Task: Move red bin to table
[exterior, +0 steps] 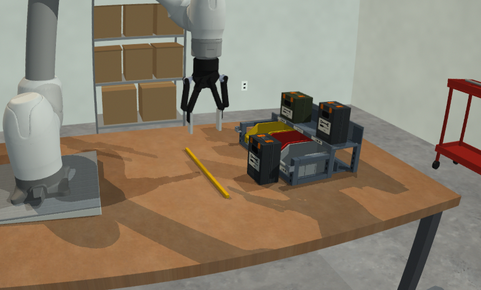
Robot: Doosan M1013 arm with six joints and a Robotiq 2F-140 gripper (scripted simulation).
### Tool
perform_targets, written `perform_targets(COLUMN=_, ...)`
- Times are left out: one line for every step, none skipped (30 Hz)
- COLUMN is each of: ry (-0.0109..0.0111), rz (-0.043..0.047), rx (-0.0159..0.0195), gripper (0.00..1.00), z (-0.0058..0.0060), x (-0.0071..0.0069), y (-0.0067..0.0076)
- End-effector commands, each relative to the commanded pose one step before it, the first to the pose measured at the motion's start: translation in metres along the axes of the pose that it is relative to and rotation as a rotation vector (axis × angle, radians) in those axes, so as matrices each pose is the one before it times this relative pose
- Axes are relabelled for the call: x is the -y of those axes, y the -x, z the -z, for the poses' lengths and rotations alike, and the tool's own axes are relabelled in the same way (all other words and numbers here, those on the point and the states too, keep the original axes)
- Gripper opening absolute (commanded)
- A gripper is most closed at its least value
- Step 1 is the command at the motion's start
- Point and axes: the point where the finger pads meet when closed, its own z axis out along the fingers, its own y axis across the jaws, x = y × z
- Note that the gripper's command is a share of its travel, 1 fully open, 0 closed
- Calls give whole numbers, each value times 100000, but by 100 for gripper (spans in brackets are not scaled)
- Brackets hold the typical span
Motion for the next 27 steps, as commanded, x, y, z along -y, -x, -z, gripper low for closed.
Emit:
perform_targets(ry=-7, rz=-3, rx=-30, gripper=57, z=-74, x=-2, y=-7)
perform_targets(ry=0, rz=0, rx=0, gripper=57, z=0, x=0, y=0)
perform_targets(ry=0, rz=0, rx=0, gripper=57, z=0, x=0, y=0)
perform_targets(ry=0, rz=0, rx=0, gripper=57, z=0, x=0, y=0)
perform_targets(ry=0, rz=0, rx=0, gripper=57, z=0, x=0, y=0)
perform_targets(ry=0, rz=0, rx=0, gripper=57, z=0, x=0, y=0)
perform_targets(ry=0, rz=0, rx=0, gripper=57, z=0, x=0, y=0)
perform_targets(ry=0, rz=0, rx=0, gripper=57, z=0, x=0, y=0)
perform_targets(ry=3, rz=0, rx=0, gripper=57, z=-98, x=0, y=0)
perform_targets(ry=-1, rz=0, rx=0, gripper=57, z=-101, x=0, y=0)
perform_targets(ry=-1, rz=0, rx=0, gripper=57, z=-101, x=0, y=0)
perform_targets(ry=-1, rz=0, rx=0, gripper=57, z=-101, x=0, y=0)
perform_targets(ry=-1, rz=0, rx=0, gripper=57, z=-101, x=0, y=0)
perform_targets(ry=0, rz=0, rx=0, gripper=57, z=0, x=0, y=0)
perform_targets(ry=0, rz=0, rx=0, gripper=57, z=0, x=0, y=0)
perform_targets(ry=0, rz=0, rx=0, gripper=57, z=0, x=0, y=0)
perform_targets(ry=0, rz=0, rx=0, gripper=57, z=0, x=0, y=0)
perform_targets(ry=0, rz=0, rx=0, gripper=57, z=0, x=0, y=0)
perform_targets(ry=0, rz=0, rx=0, gripper=57, z=0, x=0, y=0)
perform_targets(ry=0, rz=0, rx=0, gripper=57, z=0, x=0, y=0)
perform_targets(ry=0, rz=0, rx=0, gripper=57, z=0, x=0, y=0)
perform_targets(ry=0, rz=0, rx=0, gripper=57, z=0, x=0, y=0)
perform_targets(ry=0, rz=0, rx=0, gripper=57, z=0, x=0, y=0)
perform_targets(ry=0, rz=0, rx=0, gripper=57, z=0, x=0, y=0)
perform_targets(ry=0, rz=0, rx=0, gripper=57, z=0, x=0, y=0)
perform_targets(ry=2, rz=0, rx=0, gripper=57, z=-49, x=0, y=0)
perform_targets(ry=0, rz=0, rx=0, gripper=57, z=-51, x=0, y=0)
